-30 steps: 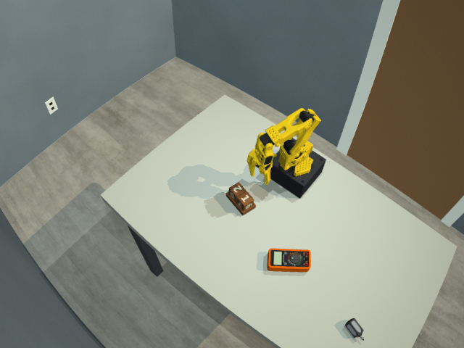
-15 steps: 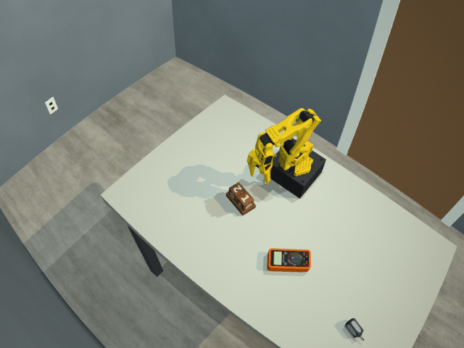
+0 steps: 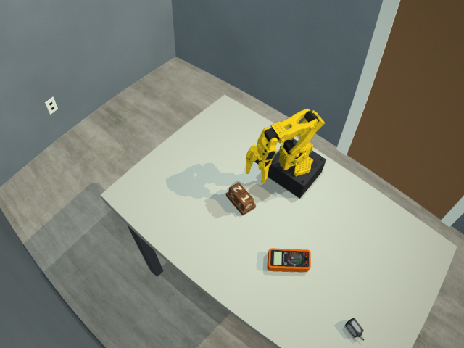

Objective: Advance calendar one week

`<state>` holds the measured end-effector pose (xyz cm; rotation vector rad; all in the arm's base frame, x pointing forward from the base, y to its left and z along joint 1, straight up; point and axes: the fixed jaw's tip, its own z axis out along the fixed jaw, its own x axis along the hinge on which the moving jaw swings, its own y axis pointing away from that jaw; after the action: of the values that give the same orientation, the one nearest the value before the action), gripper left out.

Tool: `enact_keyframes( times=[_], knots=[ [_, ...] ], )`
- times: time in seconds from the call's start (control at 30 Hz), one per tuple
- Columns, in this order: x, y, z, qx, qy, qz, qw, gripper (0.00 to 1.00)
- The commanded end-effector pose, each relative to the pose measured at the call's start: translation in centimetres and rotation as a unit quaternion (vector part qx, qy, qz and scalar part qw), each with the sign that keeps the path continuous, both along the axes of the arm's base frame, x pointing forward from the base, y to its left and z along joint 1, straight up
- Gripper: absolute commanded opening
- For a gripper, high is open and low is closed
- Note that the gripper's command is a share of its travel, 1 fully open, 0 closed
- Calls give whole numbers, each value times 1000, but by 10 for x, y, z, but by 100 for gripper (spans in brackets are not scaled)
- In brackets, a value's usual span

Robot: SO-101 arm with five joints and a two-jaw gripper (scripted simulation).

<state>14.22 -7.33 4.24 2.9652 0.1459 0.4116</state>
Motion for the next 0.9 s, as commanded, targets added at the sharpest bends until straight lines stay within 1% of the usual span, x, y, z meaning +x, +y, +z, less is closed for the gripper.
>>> enact_keyframes(
  times=[0.0,0.2,0.33,0.43,0.87],
  knots=[
    [1,1,5,-9,-19,9,1000,32],
    [11,-3,28,-45,-96,8,994,34],
    [13,-4,37,-58,-124,8,991,35],
    [14,-4,39,-61,-132,8,989,35],
    [14,-4,40,-58,-133,1,989,35]
  ],
)
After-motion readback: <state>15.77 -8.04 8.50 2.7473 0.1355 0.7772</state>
